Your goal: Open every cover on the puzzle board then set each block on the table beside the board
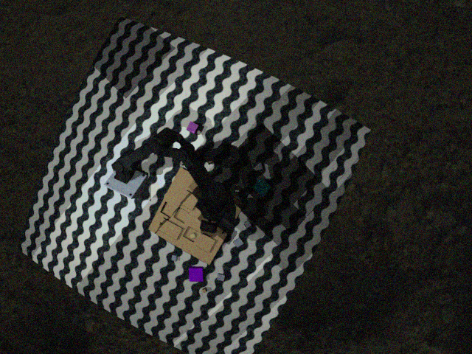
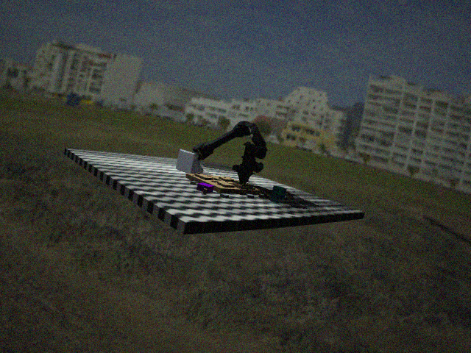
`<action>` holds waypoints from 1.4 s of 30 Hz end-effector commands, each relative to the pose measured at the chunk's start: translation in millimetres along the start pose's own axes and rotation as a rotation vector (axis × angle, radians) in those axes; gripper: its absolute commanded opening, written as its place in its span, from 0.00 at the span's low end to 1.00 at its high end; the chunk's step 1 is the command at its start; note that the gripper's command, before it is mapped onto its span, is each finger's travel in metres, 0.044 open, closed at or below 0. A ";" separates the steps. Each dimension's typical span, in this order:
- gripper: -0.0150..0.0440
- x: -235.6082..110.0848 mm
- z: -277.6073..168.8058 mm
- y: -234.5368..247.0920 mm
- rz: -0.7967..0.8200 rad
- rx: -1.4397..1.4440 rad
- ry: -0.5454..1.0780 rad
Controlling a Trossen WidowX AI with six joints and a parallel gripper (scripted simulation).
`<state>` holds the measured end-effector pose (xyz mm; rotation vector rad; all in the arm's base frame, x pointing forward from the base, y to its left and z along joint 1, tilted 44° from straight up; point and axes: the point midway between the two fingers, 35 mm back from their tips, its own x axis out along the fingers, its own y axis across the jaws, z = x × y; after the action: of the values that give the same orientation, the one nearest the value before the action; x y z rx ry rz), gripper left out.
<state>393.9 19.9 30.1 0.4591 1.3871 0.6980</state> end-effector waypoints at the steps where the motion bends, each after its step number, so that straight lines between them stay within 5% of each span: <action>1: 0.50 5.2 -2.0 0.9 0.006 0.007 0.006; 12: 0.50 12.2 -2.0 1.1 0.007 0.007 0.006; 22: 0.39 8.4 0.5 0.1 0.000 -0.001 -0.001; 42: 0.39 -11.8 0.8 -1.2 0.001 0.003 0.002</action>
<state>393.2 13.9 34.4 0.4708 1.3935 0.6962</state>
